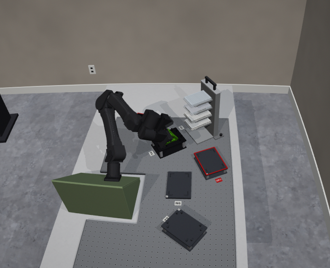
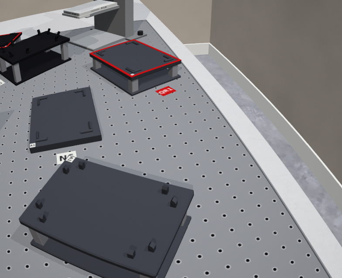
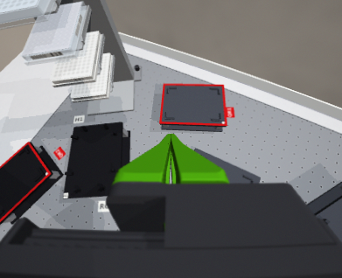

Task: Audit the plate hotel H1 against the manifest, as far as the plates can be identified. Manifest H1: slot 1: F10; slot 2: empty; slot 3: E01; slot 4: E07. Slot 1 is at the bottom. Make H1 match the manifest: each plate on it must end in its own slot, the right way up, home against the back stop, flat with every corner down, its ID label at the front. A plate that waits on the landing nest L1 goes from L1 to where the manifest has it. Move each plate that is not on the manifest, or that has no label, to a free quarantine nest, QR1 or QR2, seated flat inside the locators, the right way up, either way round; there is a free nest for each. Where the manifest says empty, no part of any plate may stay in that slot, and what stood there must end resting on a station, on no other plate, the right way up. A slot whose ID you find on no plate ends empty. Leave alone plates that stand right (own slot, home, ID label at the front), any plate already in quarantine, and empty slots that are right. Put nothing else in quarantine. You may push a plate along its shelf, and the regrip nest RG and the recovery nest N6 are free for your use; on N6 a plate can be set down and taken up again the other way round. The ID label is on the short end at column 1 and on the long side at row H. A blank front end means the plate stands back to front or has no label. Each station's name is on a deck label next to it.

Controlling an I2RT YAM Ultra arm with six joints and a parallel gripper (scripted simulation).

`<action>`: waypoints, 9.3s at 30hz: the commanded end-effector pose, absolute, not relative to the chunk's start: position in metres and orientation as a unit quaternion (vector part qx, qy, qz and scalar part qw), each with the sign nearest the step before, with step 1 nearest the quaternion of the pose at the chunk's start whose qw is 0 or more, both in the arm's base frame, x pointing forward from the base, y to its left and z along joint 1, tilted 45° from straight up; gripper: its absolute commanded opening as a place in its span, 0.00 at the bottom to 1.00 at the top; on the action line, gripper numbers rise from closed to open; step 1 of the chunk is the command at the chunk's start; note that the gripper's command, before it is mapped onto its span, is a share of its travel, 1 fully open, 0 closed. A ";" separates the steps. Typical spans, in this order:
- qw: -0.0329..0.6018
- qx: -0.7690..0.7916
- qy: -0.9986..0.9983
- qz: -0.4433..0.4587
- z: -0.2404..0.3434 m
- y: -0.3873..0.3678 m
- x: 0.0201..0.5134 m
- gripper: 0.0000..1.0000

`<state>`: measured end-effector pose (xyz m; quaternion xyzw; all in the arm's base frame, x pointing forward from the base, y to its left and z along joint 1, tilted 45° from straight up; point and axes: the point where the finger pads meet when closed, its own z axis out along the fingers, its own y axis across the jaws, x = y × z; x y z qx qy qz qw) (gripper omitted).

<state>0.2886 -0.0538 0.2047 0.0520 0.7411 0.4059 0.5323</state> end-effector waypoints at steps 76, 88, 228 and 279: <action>0.587 0.025 0.710 0.388 0.355 0.039 0.231 1.00; 0.586 0.025 0.710 0.388 0.378 0.018 0.226 1.00; 0.589 0.024 0.708 0.388 0.367 0.075 0.303 1.00; 0.589 0.024 0.709 0.388 0.347 0.077 0.279 1.00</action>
